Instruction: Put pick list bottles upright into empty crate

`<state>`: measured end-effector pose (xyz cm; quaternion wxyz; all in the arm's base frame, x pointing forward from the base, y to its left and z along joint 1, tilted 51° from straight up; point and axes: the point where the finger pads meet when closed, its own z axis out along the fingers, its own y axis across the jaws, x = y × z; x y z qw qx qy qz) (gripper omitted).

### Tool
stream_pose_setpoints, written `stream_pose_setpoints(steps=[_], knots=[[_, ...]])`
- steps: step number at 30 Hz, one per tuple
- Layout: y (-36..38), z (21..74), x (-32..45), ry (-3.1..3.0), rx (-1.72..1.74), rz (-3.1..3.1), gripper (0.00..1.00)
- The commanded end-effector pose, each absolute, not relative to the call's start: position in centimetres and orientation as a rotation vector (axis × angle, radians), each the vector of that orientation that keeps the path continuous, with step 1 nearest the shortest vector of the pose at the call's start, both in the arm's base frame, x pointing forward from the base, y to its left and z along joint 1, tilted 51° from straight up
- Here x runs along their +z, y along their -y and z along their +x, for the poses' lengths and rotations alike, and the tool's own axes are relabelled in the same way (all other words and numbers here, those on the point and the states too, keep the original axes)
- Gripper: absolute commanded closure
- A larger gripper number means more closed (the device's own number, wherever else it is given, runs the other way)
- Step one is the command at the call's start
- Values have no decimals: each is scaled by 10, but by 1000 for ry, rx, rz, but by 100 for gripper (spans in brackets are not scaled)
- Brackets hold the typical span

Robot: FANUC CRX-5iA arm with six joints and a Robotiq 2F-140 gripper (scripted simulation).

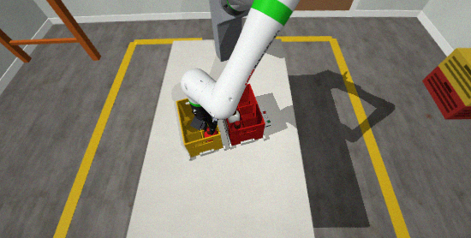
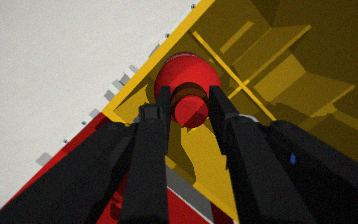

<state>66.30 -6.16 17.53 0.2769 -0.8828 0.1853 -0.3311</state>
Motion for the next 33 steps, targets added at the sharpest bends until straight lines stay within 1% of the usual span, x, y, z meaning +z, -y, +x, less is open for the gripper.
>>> stream_pose_setpoints(steps=[1,33], knots=[[64,660,179,-498,-892,-2371,90],[81,628,208,-498,-892,-2371,90]])
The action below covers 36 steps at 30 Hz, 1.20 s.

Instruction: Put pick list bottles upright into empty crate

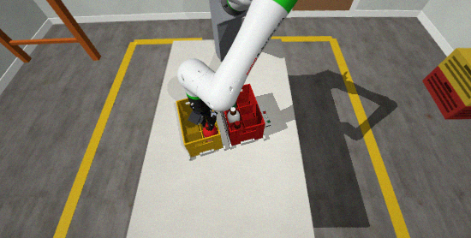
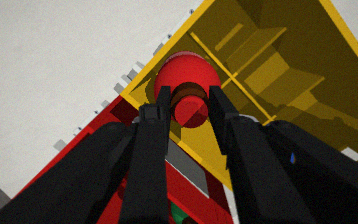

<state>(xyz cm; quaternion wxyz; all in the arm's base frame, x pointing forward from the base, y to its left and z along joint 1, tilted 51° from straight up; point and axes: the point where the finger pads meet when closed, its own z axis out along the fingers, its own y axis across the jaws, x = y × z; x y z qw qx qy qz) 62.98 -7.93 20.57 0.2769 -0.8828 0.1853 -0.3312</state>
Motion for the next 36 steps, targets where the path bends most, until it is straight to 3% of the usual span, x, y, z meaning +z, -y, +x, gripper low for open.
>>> stream_pose_setpoints(steps=[1,36], knots=[[82,627,209,-498,-892,-2371,90],[101,591,242,-498,-891,-2371,90]])
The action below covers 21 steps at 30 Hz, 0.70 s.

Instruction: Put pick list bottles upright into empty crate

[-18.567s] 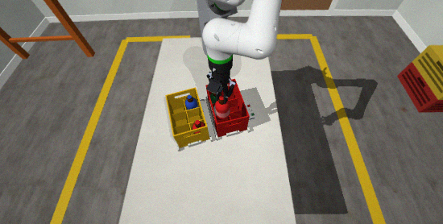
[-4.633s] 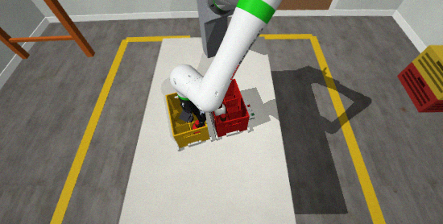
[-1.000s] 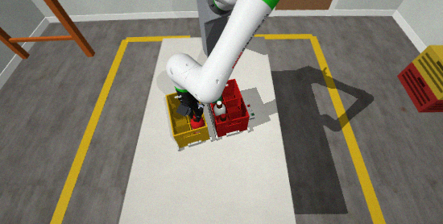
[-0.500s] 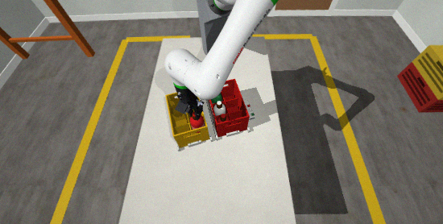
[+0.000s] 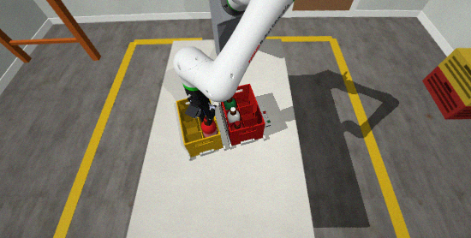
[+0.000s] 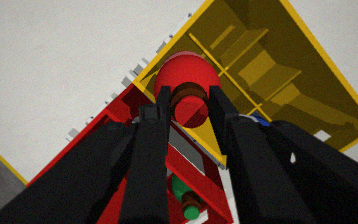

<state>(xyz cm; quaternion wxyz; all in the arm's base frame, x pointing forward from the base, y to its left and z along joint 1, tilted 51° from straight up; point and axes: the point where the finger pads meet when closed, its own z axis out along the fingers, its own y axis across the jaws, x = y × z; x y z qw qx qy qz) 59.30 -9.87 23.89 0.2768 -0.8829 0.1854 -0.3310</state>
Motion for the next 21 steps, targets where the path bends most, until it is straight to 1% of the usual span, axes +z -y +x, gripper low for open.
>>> stream_pose_setpoints(steps=[1,21], knots=[[101,590,243,-498,-891,-2371,90],[112,569,262,-498,-891,-2371,90]])
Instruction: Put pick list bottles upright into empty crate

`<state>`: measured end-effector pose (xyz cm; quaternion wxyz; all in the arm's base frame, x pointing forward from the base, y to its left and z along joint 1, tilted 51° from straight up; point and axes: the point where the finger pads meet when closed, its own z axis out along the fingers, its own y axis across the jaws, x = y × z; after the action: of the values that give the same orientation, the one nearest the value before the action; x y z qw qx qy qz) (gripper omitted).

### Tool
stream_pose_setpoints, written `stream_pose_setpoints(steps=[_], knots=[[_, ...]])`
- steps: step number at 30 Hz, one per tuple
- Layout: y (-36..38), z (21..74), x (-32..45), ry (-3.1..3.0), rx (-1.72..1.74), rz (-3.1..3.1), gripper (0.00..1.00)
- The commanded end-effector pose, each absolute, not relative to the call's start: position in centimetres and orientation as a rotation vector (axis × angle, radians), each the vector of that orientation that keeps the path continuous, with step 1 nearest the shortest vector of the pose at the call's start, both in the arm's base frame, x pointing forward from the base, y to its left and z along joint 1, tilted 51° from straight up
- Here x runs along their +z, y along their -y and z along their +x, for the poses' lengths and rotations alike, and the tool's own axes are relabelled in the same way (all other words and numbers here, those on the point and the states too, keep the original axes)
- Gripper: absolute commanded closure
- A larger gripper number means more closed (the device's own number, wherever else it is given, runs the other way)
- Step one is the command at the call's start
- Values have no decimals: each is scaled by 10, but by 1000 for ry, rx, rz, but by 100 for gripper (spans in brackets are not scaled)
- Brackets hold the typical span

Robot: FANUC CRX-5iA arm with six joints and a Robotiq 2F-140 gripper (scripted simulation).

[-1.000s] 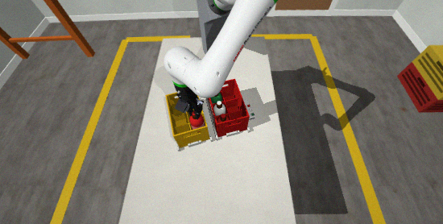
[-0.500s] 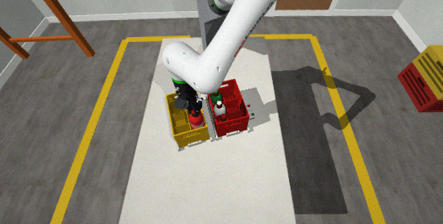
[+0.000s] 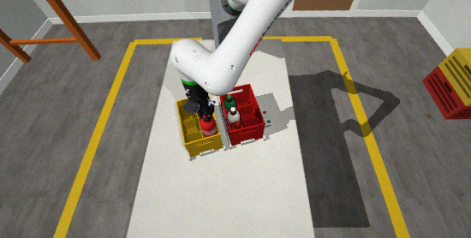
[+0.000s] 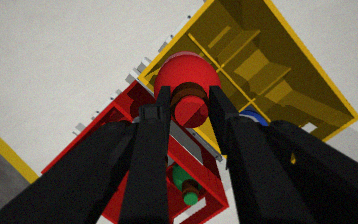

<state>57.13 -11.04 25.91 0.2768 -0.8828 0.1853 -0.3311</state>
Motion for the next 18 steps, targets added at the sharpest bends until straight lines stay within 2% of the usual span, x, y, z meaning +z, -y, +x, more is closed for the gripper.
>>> stream_pose_setpoints(steps=[1,18], knots=[[113,568,263,-498,-891,-2371,90],[122,551,278,-498,-891,-2371,90]])
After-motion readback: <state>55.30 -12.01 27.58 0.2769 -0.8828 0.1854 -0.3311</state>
